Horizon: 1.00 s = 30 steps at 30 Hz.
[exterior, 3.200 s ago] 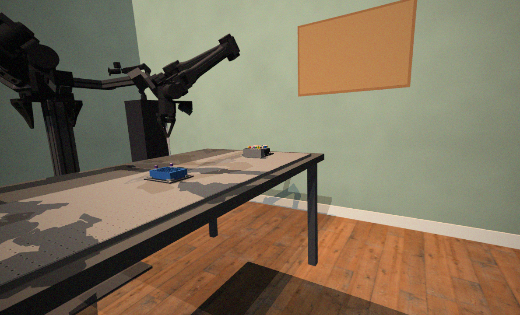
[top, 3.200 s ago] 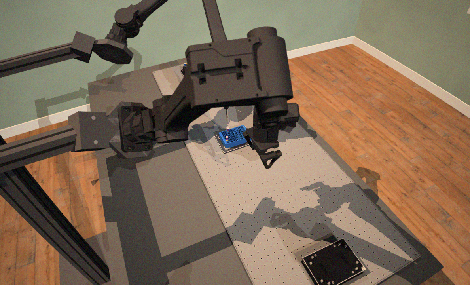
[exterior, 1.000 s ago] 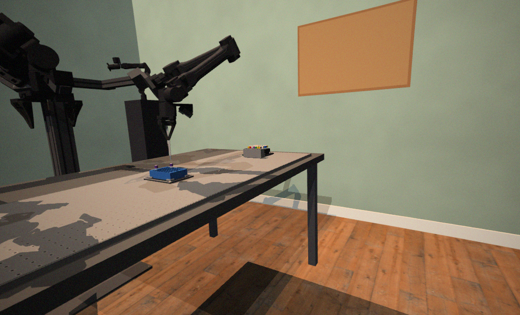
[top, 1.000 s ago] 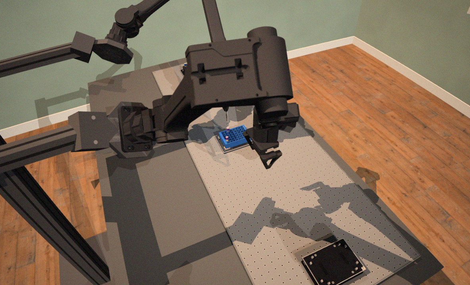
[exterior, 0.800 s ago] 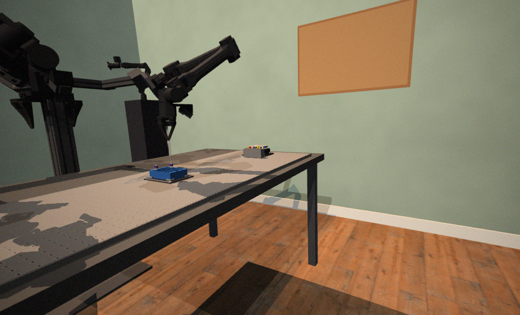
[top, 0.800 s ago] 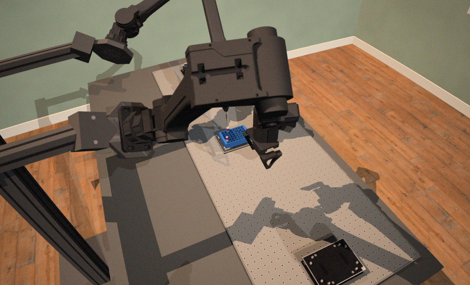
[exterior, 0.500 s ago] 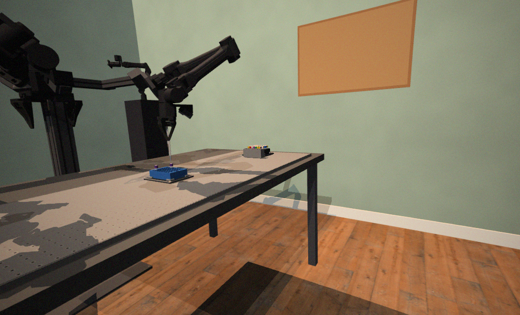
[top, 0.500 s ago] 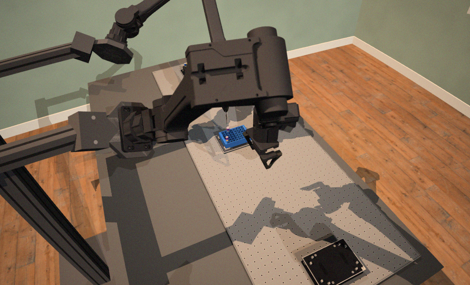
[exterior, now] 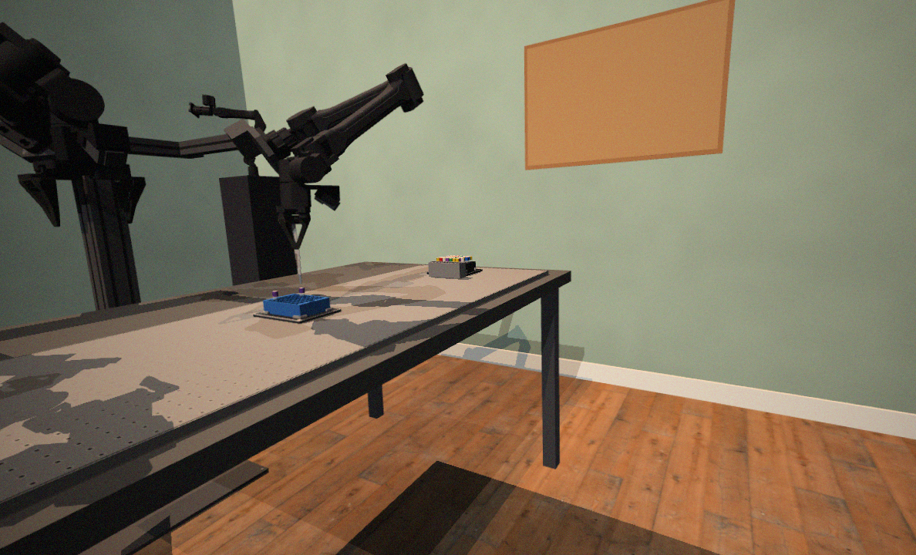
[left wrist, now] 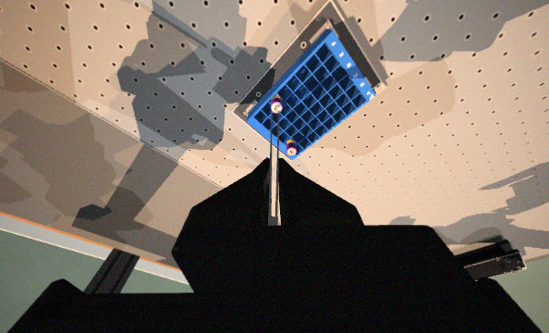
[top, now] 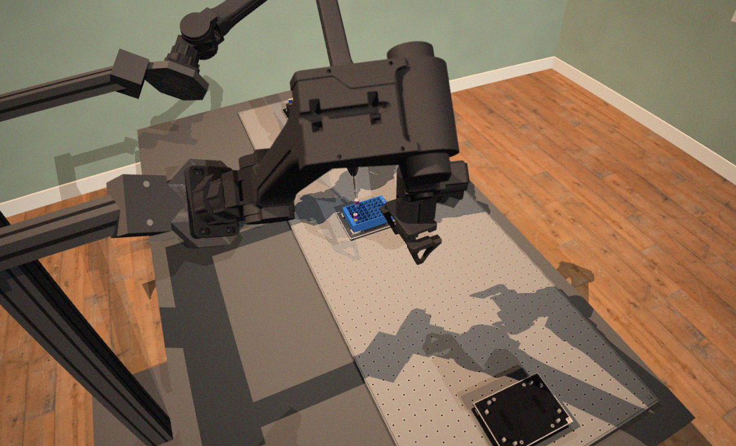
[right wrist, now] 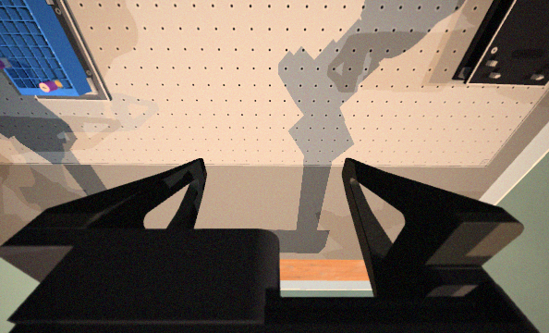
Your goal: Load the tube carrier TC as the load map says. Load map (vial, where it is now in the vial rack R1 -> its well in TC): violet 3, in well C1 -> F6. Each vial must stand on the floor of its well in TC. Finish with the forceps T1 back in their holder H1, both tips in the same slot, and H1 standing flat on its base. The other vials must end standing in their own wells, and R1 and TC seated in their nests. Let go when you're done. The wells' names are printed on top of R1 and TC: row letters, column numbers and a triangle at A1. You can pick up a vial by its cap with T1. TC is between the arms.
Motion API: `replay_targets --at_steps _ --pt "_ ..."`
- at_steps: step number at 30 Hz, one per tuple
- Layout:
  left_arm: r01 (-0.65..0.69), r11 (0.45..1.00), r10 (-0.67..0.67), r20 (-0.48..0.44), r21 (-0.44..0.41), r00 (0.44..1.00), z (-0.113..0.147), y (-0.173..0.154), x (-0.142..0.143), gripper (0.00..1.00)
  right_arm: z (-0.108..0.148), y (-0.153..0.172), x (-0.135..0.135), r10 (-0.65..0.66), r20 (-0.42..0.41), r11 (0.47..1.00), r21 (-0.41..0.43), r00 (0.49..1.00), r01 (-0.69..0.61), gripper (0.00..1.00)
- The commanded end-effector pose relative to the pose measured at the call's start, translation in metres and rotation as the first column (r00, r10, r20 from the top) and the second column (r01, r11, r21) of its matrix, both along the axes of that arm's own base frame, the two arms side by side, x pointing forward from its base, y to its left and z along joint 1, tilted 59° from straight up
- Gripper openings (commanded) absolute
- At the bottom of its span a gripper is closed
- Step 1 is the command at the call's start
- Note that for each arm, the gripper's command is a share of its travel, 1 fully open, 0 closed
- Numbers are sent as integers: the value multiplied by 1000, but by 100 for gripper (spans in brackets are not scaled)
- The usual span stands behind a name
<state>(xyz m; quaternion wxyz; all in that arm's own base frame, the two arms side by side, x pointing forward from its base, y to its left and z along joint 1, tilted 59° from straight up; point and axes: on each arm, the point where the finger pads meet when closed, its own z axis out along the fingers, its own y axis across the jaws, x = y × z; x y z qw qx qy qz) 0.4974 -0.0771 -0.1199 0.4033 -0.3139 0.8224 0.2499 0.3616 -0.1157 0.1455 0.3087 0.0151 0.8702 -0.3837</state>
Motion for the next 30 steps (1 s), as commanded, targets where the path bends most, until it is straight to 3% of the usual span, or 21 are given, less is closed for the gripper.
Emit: replay_targets --at_steps 1,30 --pt "-21 1000 21 -8 3 1000 -8 14 4 7 13 2 7 -5 47 1000 5 999 5 100" --pt "-22 1000 22 -10 4 1000 -10 16 6 7 13 2 7 -5 47 1000 5 999 5 100"
